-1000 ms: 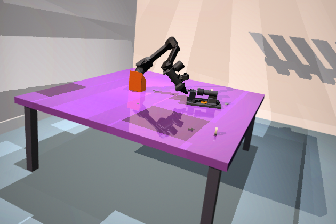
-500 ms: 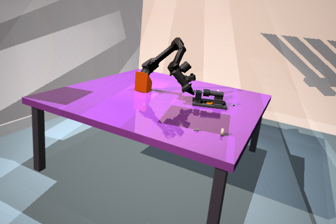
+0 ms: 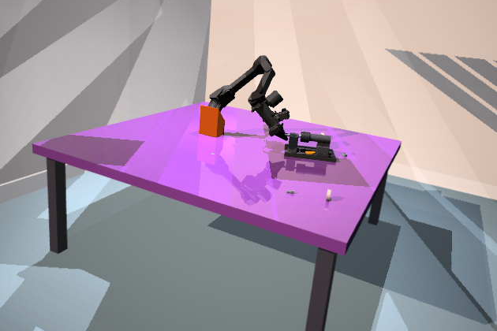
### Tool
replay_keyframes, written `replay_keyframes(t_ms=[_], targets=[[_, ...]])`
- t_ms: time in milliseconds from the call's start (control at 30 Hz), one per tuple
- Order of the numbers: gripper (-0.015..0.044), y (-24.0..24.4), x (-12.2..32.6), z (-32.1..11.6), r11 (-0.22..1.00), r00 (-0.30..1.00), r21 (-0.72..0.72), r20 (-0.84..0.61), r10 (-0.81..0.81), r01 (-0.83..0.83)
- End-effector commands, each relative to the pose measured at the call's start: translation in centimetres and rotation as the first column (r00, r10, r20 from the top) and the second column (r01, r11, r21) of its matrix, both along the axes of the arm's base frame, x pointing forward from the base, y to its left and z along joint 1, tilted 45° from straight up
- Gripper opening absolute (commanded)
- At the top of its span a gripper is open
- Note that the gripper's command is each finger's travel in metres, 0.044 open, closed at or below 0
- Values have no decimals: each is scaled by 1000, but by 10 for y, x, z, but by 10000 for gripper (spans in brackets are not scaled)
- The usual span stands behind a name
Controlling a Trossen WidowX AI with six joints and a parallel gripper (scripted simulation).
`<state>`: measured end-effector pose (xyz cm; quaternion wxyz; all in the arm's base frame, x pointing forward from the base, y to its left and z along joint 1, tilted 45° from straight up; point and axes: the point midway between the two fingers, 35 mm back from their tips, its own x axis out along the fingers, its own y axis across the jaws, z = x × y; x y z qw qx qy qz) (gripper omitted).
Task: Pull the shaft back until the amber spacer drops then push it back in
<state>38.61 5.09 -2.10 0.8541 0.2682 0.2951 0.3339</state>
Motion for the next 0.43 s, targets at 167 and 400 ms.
replay_keyframes(t_ms=[167, 400], targets=[[184, 0, 0, 0, 1000, 1000, 0, 0, 0, 0], [367, -6, -4, 2, 1000, 1000, -3, -1, 0, 0]])
